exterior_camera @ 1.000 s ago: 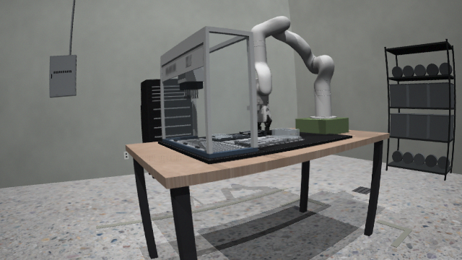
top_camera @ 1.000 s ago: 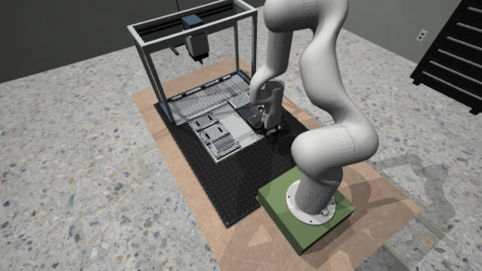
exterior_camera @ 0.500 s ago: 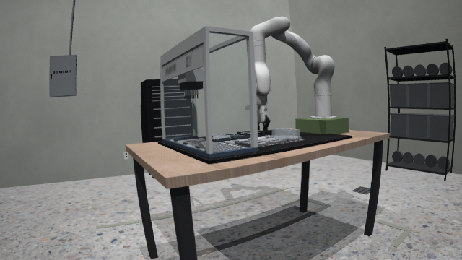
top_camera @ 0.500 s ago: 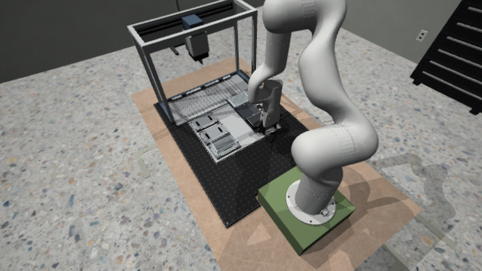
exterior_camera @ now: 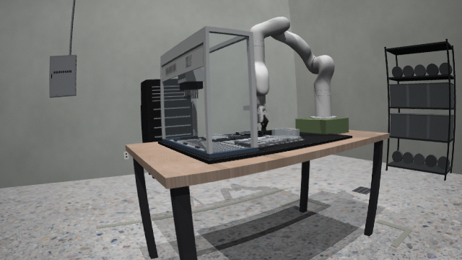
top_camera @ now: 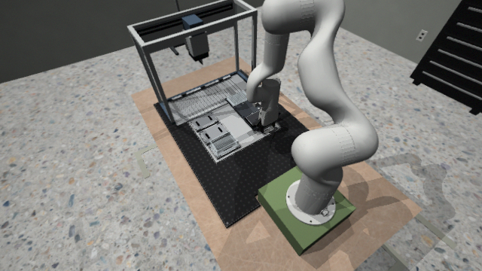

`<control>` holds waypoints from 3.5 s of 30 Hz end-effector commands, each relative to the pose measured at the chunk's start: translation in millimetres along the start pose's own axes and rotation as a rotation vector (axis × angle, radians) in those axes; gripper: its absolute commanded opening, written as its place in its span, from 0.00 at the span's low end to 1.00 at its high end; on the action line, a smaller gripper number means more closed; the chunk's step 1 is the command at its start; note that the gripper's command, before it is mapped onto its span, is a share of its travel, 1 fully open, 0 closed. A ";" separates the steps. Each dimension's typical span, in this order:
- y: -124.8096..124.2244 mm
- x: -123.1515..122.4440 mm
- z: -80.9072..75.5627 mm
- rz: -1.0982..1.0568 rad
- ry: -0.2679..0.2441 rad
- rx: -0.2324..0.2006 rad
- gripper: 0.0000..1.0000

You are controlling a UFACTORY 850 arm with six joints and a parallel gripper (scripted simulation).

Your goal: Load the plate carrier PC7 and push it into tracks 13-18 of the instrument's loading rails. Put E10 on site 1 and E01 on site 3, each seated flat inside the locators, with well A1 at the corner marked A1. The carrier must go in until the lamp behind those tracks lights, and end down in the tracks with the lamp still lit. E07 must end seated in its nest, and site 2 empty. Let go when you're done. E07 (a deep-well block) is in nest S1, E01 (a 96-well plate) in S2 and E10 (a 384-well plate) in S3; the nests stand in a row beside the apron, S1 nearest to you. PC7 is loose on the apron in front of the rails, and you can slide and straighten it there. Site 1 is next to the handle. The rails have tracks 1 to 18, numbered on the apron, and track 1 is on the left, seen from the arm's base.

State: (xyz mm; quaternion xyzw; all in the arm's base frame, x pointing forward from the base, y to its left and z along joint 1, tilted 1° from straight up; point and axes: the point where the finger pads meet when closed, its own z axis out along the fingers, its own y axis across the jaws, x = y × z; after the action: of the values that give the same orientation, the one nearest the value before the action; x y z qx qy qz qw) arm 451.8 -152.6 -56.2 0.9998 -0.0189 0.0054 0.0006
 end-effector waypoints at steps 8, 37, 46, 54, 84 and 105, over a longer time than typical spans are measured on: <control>0.3 11.7 -0.5 0.000 0.000 -0.006 0.82; 0.3 36.7 -0.5 0.000 0.000 -0.007 0.82; 0.3 44.7 -0.5 0.000 0.000 -0.007 0.82; 0.3 51.7 -0.5 0.000 0.000 -0.007 0.82; 0.3 77.7 -0.5 0.000 0.000 -0.007 0.82; 0.3 96.8 -0.6 0.000 0.000 -0.007 0.82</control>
State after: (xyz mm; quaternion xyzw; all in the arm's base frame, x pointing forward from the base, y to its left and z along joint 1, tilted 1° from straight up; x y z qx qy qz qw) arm 544.7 -156.1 -55.4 0.9998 -0.0190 0.0044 0.0037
